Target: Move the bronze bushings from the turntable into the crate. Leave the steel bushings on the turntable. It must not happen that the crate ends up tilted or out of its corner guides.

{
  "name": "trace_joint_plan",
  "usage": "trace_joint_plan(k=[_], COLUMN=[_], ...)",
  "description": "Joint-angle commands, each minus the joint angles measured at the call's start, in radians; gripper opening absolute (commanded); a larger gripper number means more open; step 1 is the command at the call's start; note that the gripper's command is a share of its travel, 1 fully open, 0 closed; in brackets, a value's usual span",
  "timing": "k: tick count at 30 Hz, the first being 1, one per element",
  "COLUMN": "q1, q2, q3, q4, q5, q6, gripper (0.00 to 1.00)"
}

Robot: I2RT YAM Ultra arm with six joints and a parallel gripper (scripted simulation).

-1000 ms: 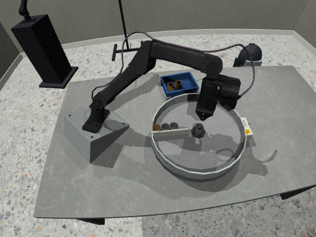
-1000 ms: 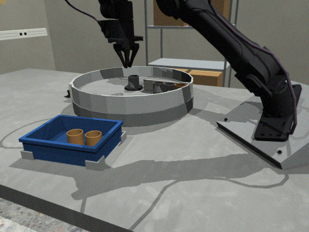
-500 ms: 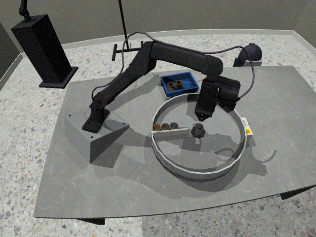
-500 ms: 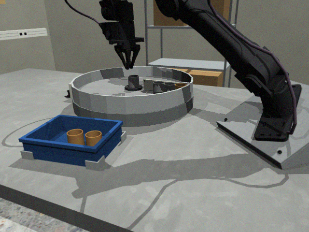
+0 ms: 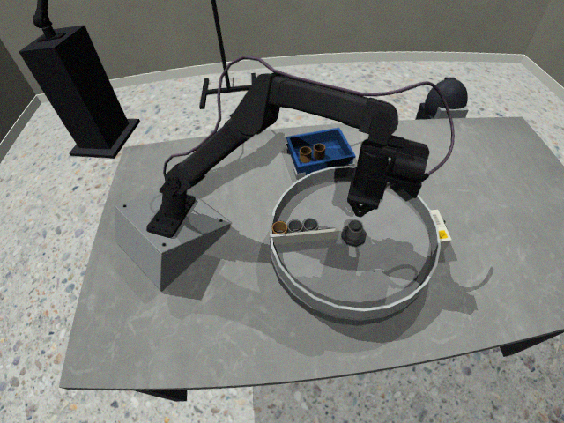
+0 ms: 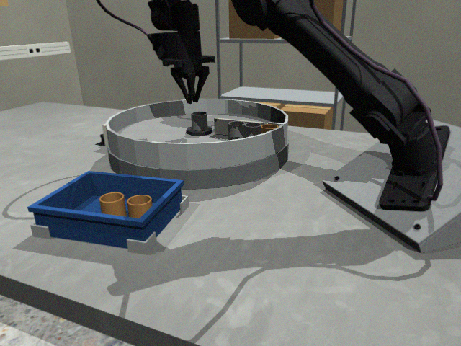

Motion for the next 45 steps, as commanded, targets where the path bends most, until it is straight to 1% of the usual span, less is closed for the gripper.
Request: trace_joint_plan(k=[1,34,36,37,38,41,43,45], q1=[-0.019,-0.019,-0.019,-0.019,-0.020,-0.021,-0.024,-0.028], q2=[-0.026,-0.026,-0.034,-0.040,-0.040,-0.045,-0.065,-0.095], q3=[0.033,0.033,0.031,0.026,-0.015,-0.026,-0.061,-0.115], q4=[-0.002,-0.002,0.002,0.010,0.017,0.020,0.033,0.051], q5=[-0.003,-0.003,-0.003,-0.003,-0.003,-0.004,-0.005,-0.007], q6=[-0.002,-0.002,-0.003,-0.004,-0.007,-0.010,-0.014,-0.021], gripper=[0.16,0.16,0.15,0.15,0.15,0.15,0.15,0.15])
